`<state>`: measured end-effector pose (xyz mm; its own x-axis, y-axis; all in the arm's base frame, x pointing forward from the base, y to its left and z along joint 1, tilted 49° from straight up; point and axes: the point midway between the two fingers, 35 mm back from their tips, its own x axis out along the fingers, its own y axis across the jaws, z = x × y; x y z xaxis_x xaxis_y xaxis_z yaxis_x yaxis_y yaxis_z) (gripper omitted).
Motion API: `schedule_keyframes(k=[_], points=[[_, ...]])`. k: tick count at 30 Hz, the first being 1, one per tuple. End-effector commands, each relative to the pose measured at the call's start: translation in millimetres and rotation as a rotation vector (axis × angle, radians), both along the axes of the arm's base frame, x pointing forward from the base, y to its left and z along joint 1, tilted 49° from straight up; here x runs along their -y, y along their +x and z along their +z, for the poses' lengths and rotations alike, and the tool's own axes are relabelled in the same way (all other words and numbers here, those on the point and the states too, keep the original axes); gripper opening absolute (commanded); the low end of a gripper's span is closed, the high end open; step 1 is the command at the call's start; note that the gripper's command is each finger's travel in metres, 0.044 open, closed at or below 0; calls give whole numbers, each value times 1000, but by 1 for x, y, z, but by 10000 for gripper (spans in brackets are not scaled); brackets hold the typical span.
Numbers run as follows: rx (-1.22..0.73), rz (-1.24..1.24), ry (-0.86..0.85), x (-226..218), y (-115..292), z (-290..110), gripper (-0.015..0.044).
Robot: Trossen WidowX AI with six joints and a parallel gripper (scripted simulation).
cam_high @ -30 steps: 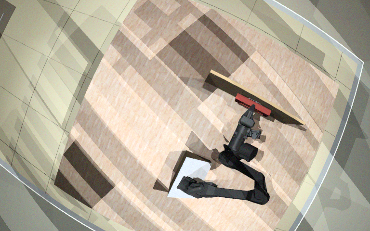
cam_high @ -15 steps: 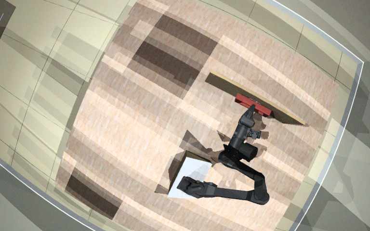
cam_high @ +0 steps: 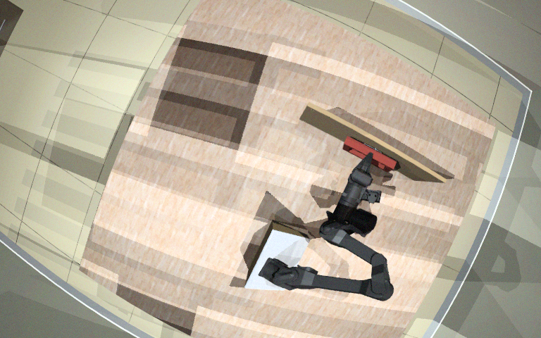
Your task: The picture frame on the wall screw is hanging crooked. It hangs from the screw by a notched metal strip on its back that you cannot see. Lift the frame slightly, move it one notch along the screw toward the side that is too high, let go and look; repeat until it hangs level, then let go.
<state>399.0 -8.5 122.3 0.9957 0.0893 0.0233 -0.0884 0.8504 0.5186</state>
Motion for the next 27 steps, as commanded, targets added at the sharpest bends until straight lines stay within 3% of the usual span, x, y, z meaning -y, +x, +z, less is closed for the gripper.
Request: schedule_keyframes(k=[1, 27], points=[[8, 15, 5, -5, 0, 4, 0], [8, 15, 5, -6, -1, 4, 0]])
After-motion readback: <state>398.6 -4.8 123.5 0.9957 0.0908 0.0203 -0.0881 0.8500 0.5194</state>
